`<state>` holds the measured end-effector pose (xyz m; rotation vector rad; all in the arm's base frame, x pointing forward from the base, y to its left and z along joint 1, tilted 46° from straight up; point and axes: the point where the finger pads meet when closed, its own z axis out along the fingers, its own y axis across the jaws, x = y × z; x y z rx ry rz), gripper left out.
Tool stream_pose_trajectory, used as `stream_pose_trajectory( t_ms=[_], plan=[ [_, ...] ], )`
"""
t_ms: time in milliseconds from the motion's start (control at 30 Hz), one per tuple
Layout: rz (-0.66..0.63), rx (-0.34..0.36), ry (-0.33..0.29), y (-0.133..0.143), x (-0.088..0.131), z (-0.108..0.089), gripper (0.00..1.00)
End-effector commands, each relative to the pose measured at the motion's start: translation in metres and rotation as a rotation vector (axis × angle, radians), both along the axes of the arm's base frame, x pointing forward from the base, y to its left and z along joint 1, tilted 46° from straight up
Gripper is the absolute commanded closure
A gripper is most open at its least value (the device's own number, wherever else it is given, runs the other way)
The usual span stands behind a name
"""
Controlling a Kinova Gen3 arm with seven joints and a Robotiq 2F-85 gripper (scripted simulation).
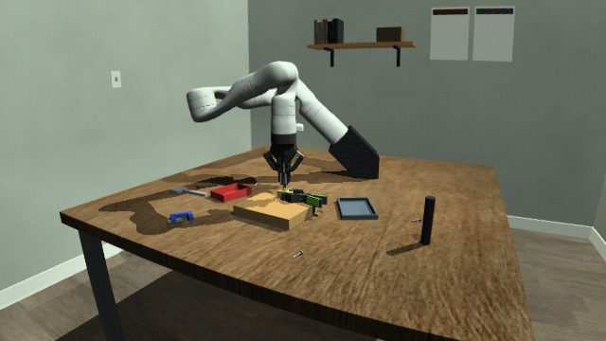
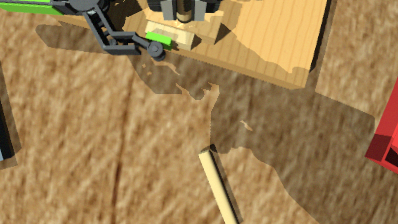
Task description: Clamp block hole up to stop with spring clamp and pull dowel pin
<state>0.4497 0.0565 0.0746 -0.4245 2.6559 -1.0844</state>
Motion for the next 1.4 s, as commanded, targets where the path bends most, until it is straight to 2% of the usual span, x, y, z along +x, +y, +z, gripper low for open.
stream_pose_trajectory(
  t_ms=[0,1367],
  plan=[
    [0.001,0.001,-0.002,0.0007,0.0001,0.0005,0.9],
    [-0.021,0.011,-0.022,0.0007,0.0001,0.0005,0.9]
  ],
)
